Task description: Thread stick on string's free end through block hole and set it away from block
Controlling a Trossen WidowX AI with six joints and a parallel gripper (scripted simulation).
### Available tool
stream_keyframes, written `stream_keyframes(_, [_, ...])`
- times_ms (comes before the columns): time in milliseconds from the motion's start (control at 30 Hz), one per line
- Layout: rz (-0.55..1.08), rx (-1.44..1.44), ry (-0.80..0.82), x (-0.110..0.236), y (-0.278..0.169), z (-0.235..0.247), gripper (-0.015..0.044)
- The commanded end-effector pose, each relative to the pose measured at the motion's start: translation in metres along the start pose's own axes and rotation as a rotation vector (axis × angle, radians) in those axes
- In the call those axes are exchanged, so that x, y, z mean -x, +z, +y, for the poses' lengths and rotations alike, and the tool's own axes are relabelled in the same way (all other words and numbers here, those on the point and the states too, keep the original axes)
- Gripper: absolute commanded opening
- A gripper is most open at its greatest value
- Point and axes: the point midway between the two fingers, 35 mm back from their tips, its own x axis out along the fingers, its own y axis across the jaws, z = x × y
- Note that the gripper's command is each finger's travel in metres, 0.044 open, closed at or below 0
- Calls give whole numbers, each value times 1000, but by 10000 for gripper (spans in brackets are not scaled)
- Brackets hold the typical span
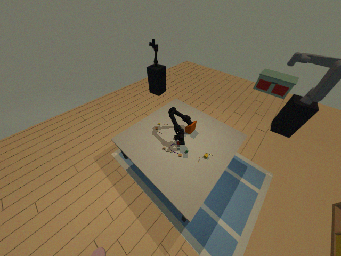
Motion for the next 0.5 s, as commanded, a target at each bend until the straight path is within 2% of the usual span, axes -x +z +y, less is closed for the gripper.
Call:
stream_keyframes(0, [-4, 6, -4, -7, 0, -2, 120])
stream_keyframes(400, [-5, 6, -7, -20, -1, -4, 120])
stream_keyframes(467, [-1, 0, -6, -19, 0, -3, 68])
